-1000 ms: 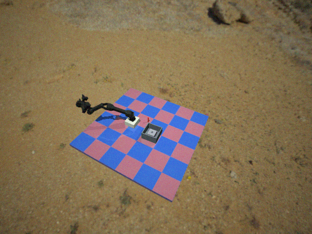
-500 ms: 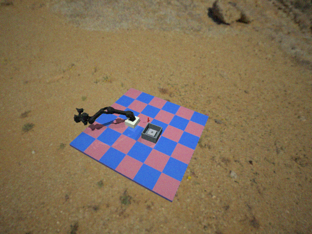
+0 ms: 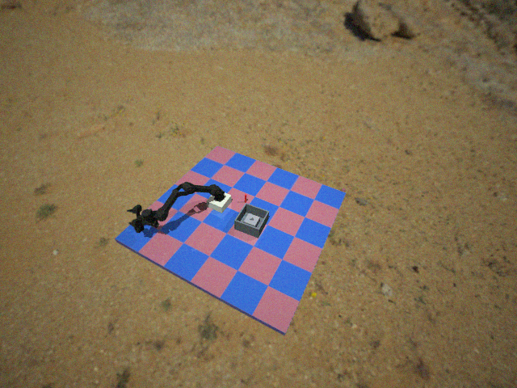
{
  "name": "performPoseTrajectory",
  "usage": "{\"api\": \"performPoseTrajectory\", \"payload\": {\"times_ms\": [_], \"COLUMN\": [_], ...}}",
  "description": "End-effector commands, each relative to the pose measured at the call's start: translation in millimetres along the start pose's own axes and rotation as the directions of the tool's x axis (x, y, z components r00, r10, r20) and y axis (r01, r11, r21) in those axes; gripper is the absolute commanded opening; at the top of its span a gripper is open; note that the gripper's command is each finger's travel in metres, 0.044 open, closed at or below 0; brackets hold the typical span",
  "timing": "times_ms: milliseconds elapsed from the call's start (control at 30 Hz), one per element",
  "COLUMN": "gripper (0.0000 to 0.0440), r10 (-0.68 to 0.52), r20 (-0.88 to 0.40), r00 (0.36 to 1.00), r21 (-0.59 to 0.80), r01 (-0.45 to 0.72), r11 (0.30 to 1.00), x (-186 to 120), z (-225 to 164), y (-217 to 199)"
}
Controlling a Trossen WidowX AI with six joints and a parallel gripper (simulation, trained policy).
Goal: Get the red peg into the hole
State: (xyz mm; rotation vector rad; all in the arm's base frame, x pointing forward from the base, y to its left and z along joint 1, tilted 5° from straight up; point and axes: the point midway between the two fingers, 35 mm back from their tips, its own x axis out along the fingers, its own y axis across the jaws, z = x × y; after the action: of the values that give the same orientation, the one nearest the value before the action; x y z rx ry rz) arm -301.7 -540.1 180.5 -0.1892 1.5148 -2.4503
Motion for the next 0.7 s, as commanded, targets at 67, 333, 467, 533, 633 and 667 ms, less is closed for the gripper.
{"api": "performPoseTrajectory", "payload": {"times_ms": [67, 333, 467, 533, 633, 667], "gripper": [0.044, 0.044, 0.044, 0.044, 0.044, 0.044], "r10": [0.127, 0.348, 0.454, 0.505, 0.577, 0.599], "r20": [0.095, 0.23, 0.285, 0.308, 0.336, 0.344], "r00": [0.987, 0.909, 0.844, 0.806, 0.744, 0.723], "r21": [-0.024, -0.109, -0.16, -0.186, -0.224, -0.237], "r01": [-0.125, -0.331, -0.425, -0.47, -0.532, -0.551], "r11": [0.992, 0.937, 0.891, 0.863, 0.817, 0.8], "x": [-60, -180, -246, -281, -333, -350], "z": [35, 74, 84, 87, 87, 86], "y": [33, 84, 100, 106, 111, 112]}}
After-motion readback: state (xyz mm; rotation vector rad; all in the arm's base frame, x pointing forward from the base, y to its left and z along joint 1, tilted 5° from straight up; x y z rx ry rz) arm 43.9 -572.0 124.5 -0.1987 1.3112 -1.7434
